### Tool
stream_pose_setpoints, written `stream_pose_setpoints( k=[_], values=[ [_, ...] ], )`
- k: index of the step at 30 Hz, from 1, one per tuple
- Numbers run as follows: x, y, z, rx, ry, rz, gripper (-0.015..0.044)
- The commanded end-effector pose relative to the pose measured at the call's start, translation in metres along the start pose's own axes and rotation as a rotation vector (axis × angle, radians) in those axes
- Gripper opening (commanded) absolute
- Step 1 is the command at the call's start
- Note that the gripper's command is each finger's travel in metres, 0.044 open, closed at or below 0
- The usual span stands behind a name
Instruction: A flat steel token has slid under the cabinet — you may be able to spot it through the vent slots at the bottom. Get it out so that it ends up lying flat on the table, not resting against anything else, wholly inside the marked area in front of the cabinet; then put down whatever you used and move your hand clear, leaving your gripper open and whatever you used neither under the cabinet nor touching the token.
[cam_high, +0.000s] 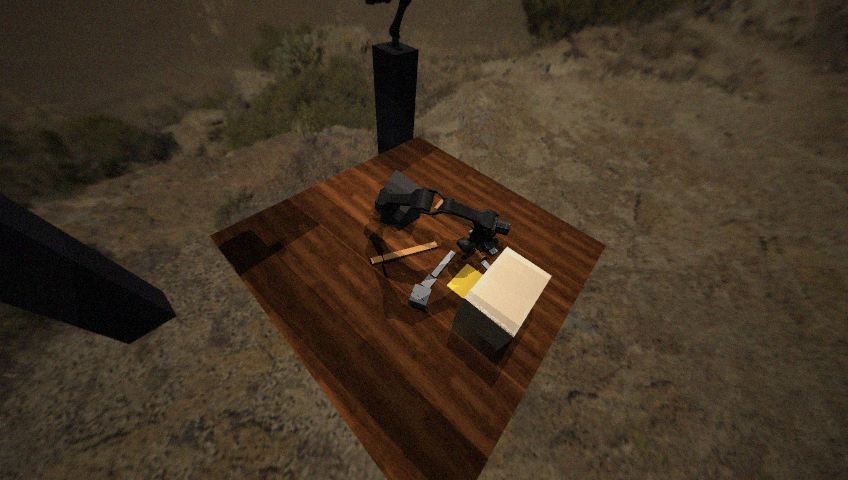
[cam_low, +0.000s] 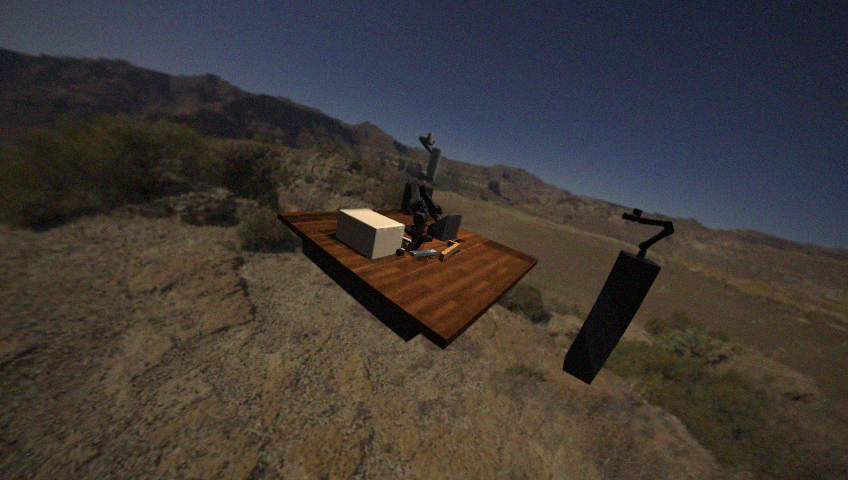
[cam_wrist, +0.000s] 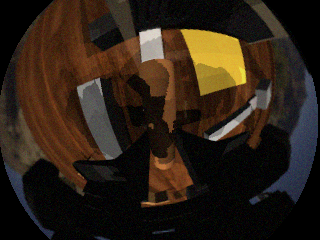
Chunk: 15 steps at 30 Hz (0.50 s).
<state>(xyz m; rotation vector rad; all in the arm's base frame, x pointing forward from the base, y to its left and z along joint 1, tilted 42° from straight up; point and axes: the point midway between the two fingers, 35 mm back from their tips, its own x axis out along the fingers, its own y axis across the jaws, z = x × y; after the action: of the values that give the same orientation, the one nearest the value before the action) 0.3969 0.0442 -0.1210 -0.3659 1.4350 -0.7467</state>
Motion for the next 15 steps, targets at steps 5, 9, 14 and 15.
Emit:
stream_pose_setpoints(
  k=[5, 9, 14, 15],
  values=[
    [0.0, 0.0, 0.008, 0.002, -0.001, 0.002, 0.0],
    [0.001, -0.004, 0.008, 0.001, -0.001, 0.002, 0.0],
    [0.002, -0.01, 0.008, 0.001, -0.001, 0.002, 0.0],
    [0.002, -0.012, 0.008, 0.001, -0.001, 0.002, 0.0]
  ],
)
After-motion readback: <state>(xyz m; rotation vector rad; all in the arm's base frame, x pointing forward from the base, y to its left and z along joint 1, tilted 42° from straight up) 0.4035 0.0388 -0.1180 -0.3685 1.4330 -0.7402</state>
